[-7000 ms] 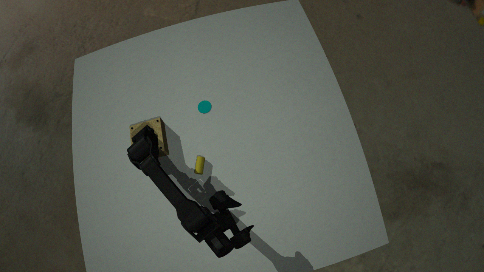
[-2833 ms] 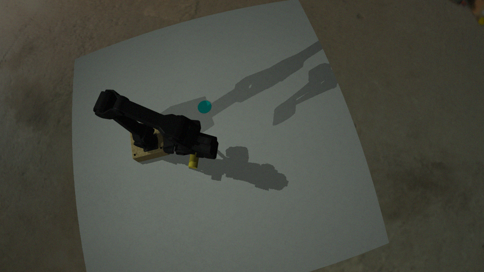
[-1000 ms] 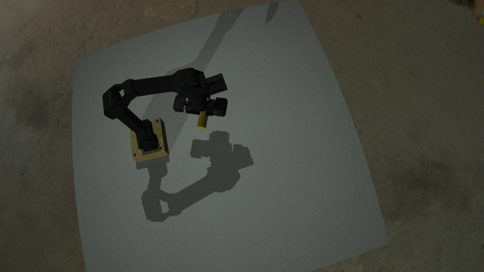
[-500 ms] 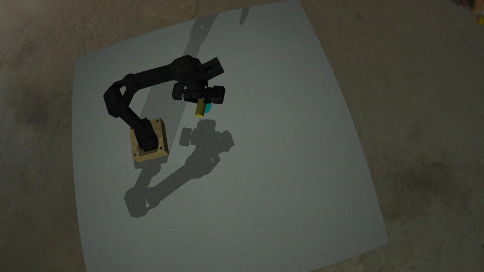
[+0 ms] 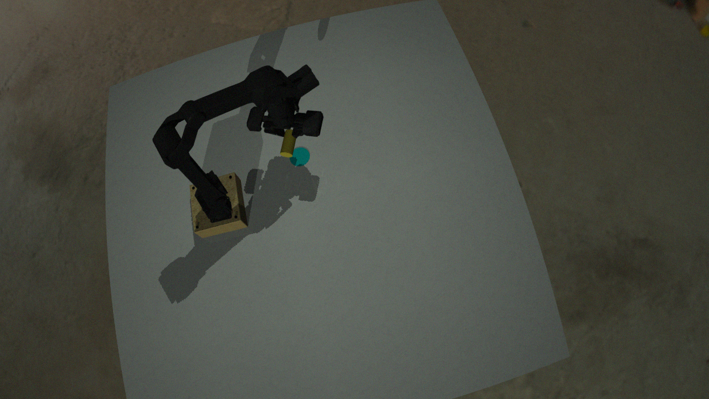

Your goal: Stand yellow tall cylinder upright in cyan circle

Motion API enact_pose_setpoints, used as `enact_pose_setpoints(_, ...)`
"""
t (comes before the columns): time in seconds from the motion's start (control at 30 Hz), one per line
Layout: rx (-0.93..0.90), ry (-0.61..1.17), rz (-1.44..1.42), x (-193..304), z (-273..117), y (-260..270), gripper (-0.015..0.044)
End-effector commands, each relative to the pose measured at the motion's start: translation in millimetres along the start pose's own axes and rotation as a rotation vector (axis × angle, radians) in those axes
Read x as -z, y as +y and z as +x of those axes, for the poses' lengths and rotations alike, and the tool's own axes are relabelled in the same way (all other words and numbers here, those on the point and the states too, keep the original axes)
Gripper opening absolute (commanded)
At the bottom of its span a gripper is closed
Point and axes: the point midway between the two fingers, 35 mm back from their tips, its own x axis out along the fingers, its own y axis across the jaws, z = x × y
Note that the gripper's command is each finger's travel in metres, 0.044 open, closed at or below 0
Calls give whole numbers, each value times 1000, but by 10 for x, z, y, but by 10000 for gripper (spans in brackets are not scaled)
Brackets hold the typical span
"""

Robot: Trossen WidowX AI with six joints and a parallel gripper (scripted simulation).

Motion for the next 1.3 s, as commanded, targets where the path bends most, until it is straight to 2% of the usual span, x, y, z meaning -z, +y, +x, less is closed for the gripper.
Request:
enact_pose_setpoints(0.0,2,-10,9,-35,-15,1,105)
enact_pose_setpoints(1.27,-35,-286,134,-214,263,-195,105)
